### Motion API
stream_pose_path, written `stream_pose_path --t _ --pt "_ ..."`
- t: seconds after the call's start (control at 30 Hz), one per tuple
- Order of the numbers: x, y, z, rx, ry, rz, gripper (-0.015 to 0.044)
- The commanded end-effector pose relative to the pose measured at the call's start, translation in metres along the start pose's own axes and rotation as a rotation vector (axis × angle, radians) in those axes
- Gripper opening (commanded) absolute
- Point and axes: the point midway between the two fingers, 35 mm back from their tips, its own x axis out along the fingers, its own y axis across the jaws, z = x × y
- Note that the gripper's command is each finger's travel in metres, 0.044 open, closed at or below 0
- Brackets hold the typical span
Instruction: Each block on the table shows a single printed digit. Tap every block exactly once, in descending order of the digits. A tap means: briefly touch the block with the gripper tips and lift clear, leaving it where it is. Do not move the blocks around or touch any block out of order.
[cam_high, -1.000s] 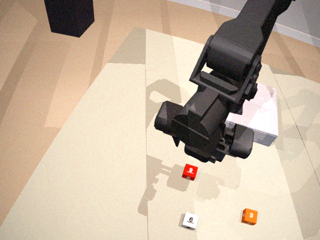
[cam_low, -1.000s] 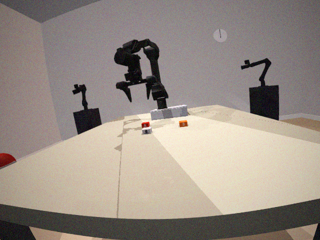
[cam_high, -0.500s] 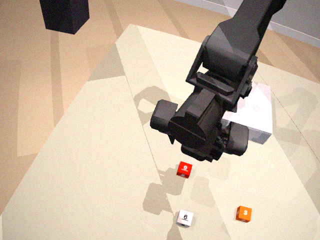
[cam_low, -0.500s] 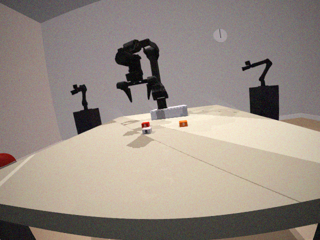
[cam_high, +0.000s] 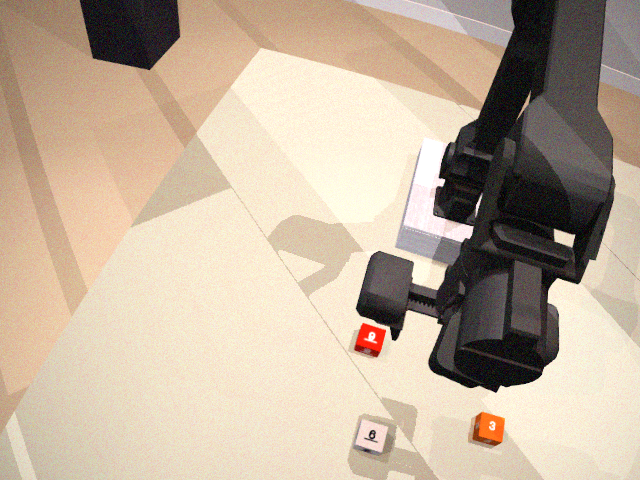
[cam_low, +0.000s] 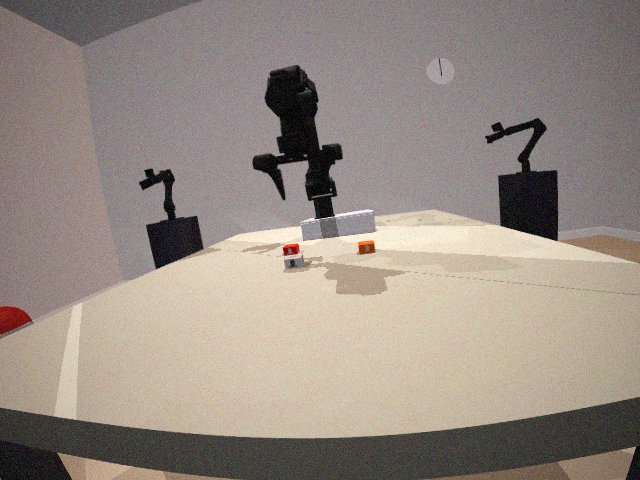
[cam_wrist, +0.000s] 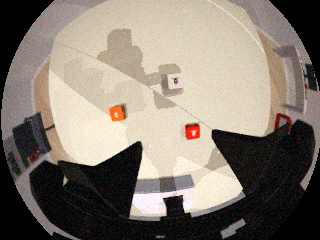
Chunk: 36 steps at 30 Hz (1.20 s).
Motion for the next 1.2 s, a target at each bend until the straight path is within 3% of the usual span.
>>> stream_pose_path --t 0.0,0.17,0.87,0.97,1.17 --pt "0.0 0.056 0.021 -0.006 -0.001 0.008 0.04" --pt "0.0 0.118 0.032 0.021 0.008 0.023 0.04" --pt "0.0 0.121 0.032 0.022 0.009 0.023 0.04" --pt "0.0 0.1 0.043 0.022 0.007 0.022 0.04" --pt "0.002 0.004 0.073 0.022 0.005 0.014 0.04"
